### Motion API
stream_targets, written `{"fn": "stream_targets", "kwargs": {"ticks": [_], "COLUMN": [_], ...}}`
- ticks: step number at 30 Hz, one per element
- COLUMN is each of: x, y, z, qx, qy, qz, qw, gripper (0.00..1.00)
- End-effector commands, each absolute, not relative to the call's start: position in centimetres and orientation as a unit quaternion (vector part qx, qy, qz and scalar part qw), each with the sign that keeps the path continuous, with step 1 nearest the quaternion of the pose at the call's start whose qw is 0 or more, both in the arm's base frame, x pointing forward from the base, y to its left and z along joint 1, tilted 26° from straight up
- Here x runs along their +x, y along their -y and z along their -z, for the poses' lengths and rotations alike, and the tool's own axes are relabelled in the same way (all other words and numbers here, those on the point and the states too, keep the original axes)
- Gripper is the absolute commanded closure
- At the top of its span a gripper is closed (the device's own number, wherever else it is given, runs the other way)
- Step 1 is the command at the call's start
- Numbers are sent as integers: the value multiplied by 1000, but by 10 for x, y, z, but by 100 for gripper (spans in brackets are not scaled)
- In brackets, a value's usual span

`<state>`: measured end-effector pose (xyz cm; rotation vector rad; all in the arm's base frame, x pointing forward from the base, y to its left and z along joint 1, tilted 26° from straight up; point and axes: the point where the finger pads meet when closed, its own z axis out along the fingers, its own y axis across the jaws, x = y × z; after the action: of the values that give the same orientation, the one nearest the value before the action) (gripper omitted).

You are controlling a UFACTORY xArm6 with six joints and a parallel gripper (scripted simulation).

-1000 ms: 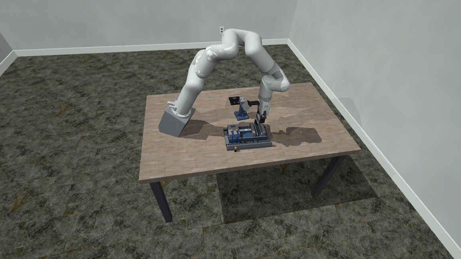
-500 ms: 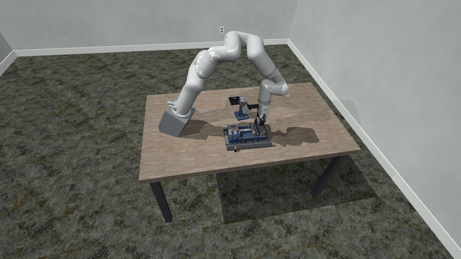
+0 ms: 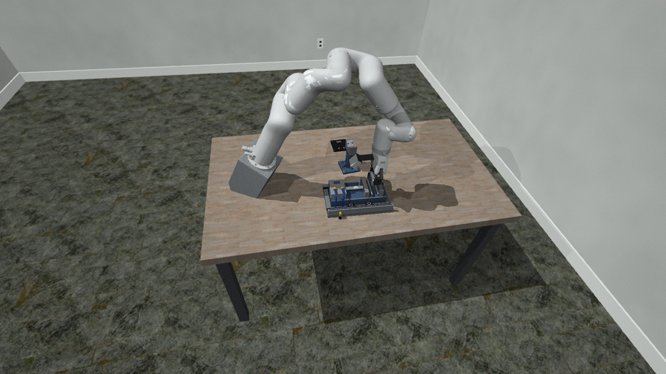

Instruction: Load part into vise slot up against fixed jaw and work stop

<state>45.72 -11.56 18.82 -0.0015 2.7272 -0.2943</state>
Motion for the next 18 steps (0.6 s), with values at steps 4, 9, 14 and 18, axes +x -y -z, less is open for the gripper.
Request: {"fn": "stream_targets", "kwargs": {"ticks": [4,9,14,18], "x": [460,461,462,463], "y": [117,117,118,118], "z": [-185,-183,-181,-180], "qx": [0,0,0,0], "qy": [-974,-974,-974,-974], "qz": [105,105,105,105], "qw": [200,200,200,200], "gripper": [100,100,100,100]}}
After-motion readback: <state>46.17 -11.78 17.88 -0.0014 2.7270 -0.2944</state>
